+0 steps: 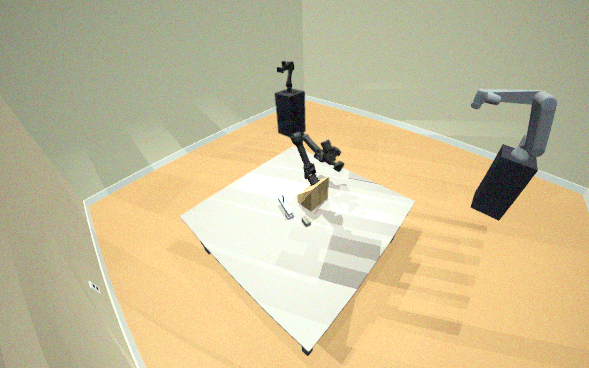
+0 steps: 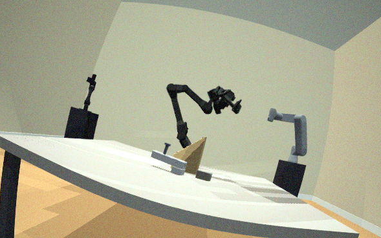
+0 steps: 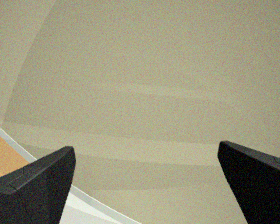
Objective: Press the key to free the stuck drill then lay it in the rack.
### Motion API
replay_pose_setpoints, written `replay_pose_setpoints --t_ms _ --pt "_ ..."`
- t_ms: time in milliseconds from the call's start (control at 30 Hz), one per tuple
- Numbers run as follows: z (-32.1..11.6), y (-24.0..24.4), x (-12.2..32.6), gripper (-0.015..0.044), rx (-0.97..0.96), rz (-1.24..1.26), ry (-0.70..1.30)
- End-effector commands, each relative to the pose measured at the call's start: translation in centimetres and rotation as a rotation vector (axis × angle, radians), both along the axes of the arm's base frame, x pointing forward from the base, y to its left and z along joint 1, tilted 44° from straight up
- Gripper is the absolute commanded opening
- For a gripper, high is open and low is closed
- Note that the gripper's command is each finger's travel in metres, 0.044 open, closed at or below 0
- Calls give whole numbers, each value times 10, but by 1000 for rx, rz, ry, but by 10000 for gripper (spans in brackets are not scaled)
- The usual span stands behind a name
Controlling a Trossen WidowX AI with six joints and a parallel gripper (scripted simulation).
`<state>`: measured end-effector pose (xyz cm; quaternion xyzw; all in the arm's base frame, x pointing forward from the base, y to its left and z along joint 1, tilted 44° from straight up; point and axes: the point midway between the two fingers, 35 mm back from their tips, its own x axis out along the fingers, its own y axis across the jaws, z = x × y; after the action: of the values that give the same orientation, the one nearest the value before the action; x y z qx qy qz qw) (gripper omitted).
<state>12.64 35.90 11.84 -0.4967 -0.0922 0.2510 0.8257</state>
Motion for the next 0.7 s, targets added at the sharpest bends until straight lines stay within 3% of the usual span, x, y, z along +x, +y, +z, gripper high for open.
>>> replay_pose_setpoints --t_ms 0,300,467,667 --pt "0 0 0 374 0 0 0" --pt "-1 -1 5 137 -3 -11 7" --pt "-14 -17 57 6 -28 -141 97" --pt "-33 -56 116 0 -44 -337 237"
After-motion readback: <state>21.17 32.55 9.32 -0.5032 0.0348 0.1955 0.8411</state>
